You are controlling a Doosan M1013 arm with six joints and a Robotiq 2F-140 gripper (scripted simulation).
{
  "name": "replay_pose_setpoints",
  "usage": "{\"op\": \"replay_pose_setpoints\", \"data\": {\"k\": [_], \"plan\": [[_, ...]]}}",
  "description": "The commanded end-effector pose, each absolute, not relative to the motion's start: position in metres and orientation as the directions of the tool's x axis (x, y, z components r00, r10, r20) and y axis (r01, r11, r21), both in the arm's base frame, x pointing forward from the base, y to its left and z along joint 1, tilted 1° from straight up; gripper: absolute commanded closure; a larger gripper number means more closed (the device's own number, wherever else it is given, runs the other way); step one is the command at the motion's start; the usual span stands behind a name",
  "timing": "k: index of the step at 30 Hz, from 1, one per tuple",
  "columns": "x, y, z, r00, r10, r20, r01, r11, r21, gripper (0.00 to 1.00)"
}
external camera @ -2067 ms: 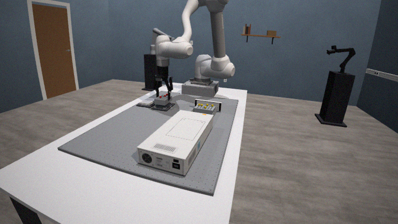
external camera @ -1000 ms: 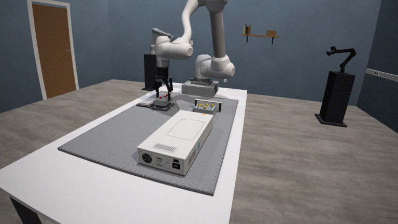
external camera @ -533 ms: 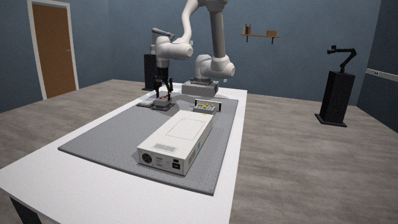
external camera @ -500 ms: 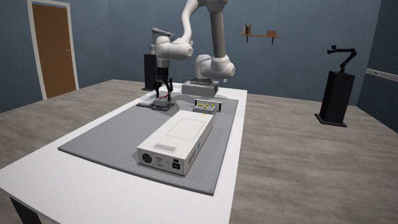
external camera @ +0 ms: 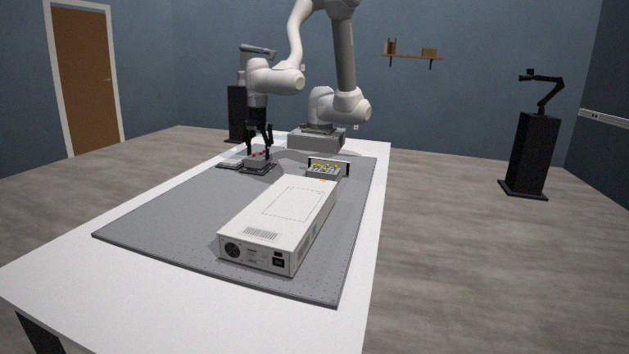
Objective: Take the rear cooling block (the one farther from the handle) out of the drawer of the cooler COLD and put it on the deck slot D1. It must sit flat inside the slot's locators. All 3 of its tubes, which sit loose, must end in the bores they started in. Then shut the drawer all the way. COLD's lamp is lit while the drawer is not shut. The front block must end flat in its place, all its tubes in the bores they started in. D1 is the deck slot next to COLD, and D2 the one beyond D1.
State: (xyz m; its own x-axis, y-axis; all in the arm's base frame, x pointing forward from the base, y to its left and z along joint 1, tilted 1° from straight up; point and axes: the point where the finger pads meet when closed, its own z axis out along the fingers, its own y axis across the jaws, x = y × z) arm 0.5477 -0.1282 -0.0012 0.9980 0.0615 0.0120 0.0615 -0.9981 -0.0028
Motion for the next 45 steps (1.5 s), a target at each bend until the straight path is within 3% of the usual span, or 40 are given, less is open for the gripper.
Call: {"op": "replay_pose_setpoints", "data": {"k": [1, 45], "plan": [[0.5493, -0.1243, -0.003, 0.998, 0.057, 0.014, 0.057, -0.998, -0.008, 0.9], [0.5493, -0.1242, -0.0094, 0.998, 0.057, 0.014, 0.057, -0.998, -0.008, 0.9]]}}
